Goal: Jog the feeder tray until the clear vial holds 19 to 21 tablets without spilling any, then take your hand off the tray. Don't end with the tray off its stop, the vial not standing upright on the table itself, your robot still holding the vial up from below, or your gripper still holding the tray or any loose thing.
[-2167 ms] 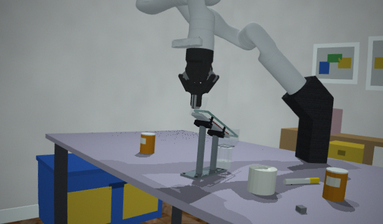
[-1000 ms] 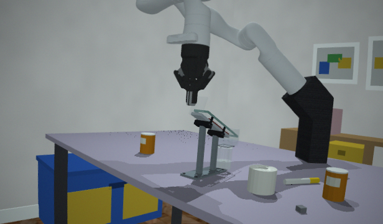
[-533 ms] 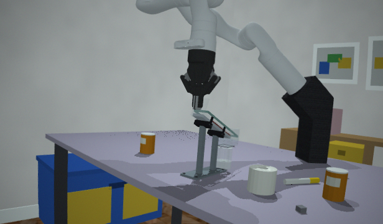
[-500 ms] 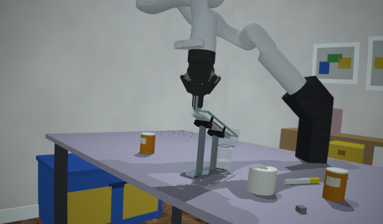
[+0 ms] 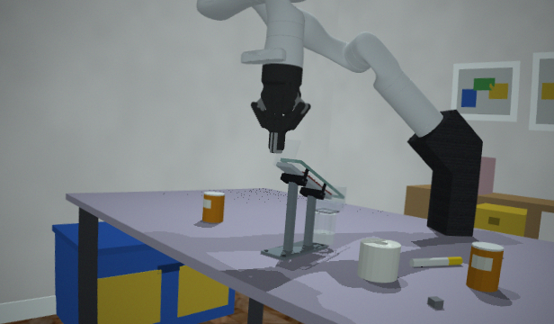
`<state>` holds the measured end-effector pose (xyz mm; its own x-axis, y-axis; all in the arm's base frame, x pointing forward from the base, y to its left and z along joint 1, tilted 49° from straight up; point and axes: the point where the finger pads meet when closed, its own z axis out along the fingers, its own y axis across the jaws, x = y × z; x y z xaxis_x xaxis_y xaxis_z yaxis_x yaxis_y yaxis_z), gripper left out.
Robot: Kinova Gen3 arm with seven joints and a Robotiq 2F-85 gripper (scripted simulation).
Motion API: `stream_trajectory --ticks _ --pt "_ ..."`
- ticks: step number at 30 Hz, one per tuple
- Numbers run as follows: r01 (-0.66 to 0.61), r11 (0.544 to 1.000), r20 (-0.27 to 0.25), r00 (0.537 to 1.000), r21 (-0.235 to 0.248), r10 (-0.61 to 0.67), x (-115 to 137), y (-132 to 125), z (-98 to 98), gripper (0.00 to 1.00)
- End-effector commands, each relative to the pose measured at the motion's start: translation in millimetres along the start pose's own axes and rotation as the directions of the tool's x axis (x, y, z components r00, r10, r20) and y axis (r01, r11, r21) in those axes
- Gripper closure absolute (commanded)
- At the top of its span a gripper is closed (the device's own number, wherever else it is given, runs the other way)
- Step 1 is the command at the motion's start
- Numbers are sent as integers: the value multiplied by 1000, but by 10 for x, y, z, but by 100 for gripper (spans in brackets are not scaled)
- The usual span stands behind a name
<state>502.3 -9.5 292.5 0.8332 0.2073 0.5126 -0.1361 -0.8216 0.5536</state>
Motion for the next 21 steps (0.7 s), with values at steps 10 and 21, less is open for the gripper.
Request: stream_trajectory --ticks 10,21 --pt "-2 1000 -3 1000 3 2 24 -20 -17 100" --pt "-2 1000 -3 1000 3 2 -217 -21 91 100"
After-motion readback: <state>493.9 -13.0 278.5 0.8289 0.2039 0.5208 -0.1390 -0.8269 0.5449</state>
